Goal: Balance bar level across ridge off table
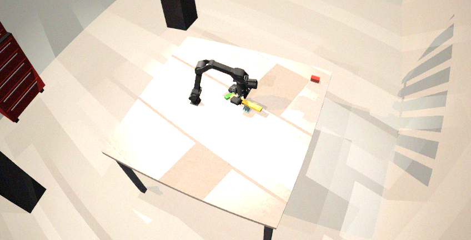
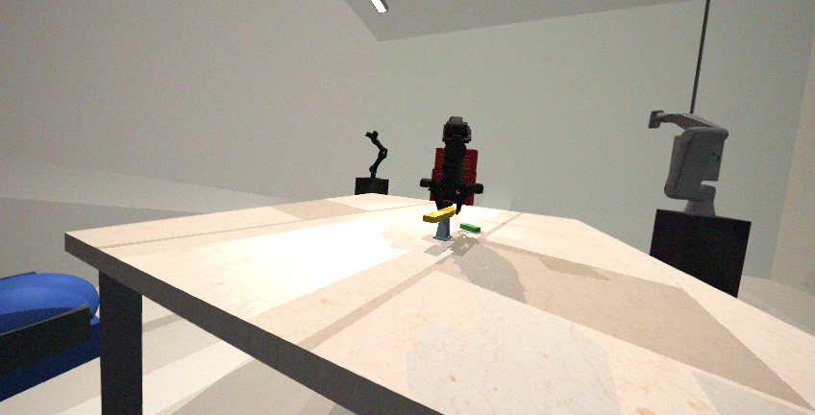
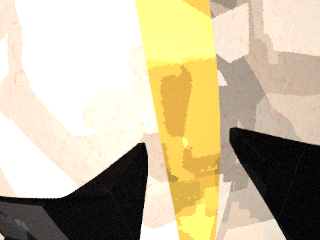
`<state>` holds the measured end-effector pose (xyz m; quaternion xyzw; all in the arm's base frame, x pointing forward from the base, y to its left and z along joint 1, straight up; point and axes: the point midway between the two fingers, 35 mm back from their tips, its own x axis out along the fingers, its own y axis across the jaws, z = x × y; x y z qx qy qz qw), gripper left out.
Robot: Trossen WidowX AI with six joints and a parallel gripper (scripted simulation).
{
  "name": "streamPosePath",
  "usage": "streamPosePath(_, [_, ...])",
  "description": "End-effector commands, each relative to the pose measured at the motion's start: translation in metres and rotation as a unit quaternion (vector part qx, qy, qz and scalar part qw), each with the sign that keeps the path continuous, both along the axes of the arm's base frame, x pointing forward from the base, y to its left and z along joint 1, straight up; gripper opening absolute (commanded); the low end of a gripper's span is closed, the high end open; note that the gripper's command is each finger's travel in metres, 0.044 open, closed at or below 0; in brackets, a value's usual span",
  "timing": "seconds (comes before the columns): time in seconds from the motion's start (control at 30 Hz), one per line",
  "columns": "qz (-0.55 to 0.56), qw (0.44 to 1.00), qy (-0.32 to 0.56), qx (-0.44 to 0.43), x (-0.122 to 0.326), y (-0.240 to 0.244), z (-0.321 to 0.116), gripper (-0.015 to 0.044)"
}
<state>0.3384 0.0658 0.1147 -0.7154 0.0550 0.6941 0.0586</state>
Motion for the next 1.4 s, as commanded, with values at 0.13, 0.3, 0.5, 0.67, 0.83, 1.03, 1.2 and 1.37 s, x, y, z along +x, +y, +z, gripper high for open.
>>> streamPosePath(0.13, [0.0,1.0,0.0,0.0,0.0,0.0,0.0,0.044])
streamPosePath(0.3, [0.0,1.0,-0.004,0.001,0.003,0.001,0.027,0.044])
streamPosePath(0.5, [0.0,1.0,-0.012,0.002,-0.002,0.0,0.093,0.044])
streamPosePath(0.67, [0.0,1.0,-0.012,0.003,-0.004,-0.001,0.1,0.044])
streamPosePath(0.83, [0.0,1.0,-0.012,0.003,-0.004,-0.001,0.1,0.044])
streamPosePath(1.03, [0.0,1.0,-0.012,0.003,-0.004,-0.001,0.1,0.044])
streamPosePath(1.2, [0.0,1.0,-0.012,0.003,-0.004,-0.001,0.1,0.044])
streamPosePath(1.37, [0.0,1.0,-0.012,0.003,-0.004,-0.001,0.1,0.044])
